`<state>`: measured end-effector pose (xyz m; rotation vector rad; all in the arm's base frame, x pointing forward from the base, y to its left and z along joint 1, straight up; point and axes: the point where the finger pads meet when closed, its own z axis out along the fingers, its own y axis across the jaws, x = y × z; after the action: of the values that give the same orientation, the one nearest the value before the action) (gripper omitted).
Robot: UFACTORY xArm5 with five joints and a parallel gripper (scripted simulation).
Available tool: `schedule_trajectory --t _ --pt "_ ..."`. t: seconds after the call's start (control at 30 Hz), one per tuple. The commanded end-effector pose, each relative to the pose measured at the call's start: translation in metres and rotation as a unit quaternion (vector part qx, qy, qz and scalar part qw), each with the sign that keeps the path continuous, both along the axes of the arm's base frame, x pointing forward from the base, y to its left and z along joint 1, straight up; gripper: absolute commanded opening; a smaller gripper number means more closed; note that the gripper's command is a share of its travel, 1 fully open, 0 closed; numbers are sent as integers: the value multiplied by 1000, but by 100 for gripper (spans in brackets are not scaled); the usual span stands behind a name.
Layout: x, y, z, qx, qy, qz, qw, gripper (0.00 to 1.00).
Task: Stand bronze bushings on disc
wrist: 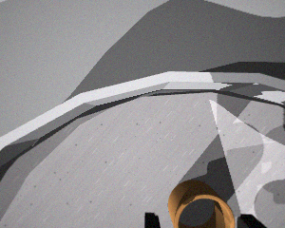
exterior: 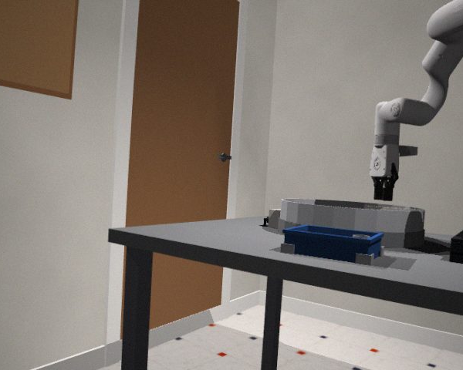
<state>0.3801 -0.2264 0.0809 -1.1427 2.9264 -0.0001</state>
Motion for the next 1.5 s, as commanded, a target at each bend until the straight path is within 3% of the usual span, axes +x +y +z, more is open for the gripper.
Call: schedule_trajectory --t 0.0,0.4,0.43,0.53,0.67,0.73,1.47 --pt "1 0 14 -1 -1 0 1000 49" --pt "1 0 14 -1 -1 0 1000 49" --pt "1 0 14 -1 -1 0 1000 100" --pt "1 0 33 -1 -1 0 1000 100" --pt "0 0 84 -1 -1 0 1000 100" --pt "0 0 100 -1 -1 0 1000 100" --pt "0 0 103 -1 -1 0 1000 100"
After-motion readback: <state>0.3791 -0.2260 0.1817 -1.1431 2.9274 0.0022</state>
